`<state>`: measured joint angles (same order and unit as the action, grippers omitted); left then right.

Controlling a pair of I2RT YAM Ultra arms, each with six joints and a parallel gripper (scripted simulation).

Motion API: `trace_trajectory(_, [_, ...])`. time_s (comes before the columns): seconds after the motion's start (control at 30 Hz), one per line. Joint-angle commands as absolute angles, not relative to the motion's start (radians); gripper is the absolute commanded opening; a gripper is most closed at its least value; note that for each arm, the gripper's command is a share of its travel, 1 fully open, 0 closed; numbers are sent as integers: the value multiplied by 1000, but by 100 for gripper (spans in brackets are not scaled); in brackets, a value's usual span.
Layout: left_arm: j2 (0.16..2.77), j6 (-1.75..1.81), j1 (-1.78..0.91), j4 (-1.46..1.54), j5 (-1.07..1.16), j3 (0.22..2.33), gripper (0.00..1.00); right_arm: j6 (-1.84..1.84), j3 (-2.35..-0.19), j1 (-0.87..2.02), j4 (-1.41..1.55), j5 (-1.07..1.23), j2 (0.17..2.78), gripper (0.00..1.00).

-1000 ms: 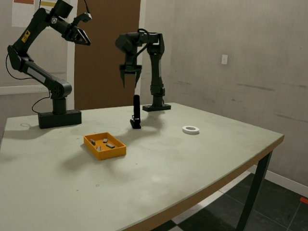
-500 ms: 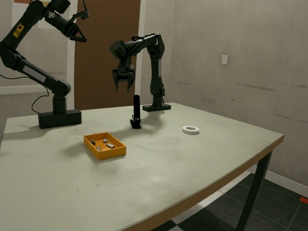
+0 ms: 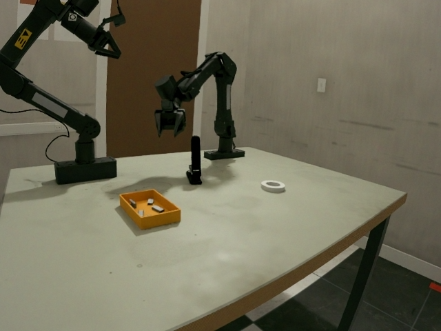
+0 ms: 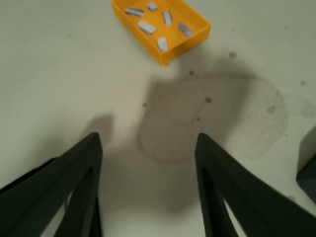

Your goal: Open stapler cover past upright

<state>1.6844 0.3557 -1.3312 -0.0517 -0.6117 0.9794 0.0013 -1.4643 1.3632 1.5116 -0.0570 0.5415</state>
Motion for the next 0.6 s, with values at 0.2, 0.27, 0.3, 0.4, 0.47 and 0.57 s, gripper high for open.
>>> trace_trajectory(0.2, [1591, 297, -1435, -581, -821, 689, 50, 15, -1492, 1376, 1528, -66, 555, 57])
trace_trajectory(0.27, [1573, 290, -1458, -672, -855, 619, 50, 15, -1492, 1376, 1528, -66, 555, 57])
trace_trajectory(0.3, [1563, 287, -1469, -717, -872, 583, 50, 15, -1492, 1376, 1528, -66, 555, 57])
trace_trajectory(0.4, [1554, 274, -1488, -794, -905, 517, 50, 15, -1492, 1376, 1528, -66, 555, 57])
trace_trajectory(0.47, [1568, 245, -1501, -874, -927, 469, 50, 15, -1492, 1376, 1528, -66, 555, 57])
trace_trajectory(0.57, [1600, 265, -1517, -934, -959, 379, 50, 15, -1492, 1376, 1528, -66, 555, 57])
